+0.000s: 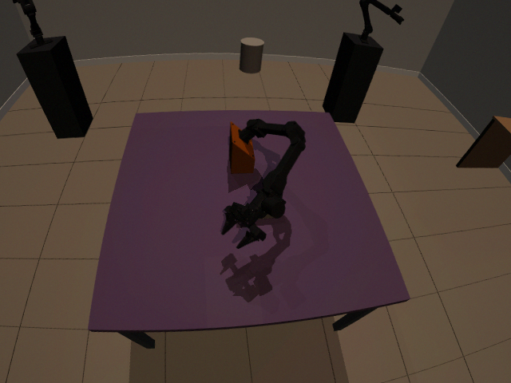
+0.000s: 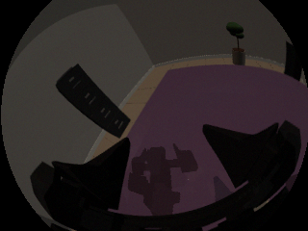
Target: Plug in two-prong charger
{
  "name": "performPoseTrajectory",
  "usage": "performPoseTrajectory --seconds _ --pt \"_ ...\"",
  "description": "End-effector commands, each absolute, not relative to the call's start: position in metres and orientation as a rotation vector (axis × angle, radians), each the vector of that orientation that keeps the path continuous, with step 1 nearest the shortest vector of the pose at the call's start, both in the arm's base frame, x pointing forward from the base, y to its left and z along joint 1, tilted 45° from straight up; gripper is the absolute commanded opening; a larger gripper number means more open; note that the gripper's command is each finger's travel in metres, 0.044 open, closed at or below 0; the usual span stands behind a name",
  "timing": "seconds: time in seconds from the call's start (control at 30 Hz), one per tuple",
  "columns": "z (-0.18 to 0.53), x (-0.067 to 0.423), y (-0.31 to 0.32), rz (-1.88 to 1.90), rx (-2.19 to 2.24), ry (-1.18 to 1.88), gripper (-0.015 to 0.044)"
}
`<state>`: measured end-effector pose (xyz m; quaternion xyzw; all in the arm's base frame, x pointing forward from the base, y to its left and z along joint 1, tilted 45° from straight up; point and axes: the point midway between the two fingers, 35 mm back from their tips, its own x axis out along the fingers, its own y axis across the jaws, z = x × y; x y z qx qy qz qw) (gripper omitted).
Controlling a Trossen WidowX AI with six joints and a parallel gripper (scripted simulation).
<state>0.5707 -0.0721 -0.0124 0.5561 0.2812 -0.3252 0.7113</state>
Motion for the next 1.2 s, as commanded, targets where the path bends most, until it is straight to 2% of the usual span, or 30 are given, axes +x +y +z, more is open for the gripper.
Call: performPoseTrajectory --seconds 0.0,1.17 --pt "-0.009 0.562 -0.061 -0.666 1.155 0.693 0.0440" --pt "0.021 0.474 0.026 -0.017 0.438 1.101 0.0440"
